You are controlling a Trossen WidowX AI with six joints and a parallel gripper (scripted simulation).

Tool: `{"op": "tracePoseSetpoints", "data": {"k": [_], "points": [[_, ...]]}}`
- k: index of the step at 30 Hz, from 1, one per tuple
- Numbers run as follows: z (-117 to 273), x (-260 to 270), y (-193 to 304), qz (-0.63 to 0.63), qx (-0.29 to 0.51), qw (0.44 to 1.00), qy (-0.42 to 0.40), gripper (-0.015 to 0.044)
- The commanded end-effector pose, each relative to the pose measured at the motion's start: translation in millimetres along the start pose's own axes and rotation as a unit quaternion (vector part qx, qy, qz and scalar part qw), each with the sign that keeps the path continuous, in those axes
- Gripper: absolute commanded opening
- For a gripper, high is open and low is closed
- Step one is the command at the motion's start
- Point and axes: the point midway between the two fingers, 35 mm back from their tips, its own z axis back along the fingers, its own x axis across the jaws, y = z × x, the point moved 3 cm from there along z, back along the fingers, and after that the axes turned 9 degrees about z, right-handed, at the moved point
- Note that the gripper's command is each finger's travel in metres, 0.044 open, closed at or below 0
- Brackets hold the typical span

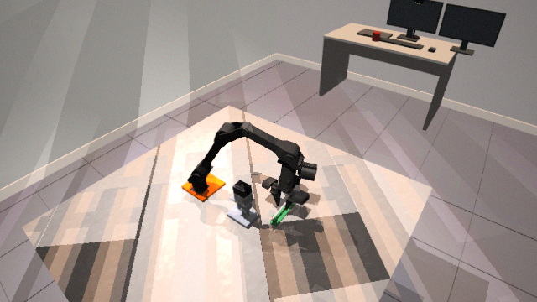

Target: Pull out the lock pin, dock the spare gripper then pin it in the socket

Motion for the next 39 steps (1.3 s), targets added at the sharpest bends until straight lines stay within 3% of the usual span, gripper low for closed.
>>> {"op": "tracePoseSetpoints", "data": {"k": [1, 23, 30, 39], "points": [[-10, 1, -1, 0.002, 0.003, 1.0, -0.004, 0.018], [-33, 1, -6, 0.003, 0.003, 1.0, -0.004, 0.018], [-33, 1, -6, 0.003, 0.003, 1.0, -0.004, 0.0], [-33, 1, -6, 0.003, 0.003, 1.0, -0.004, 0.0]]}}
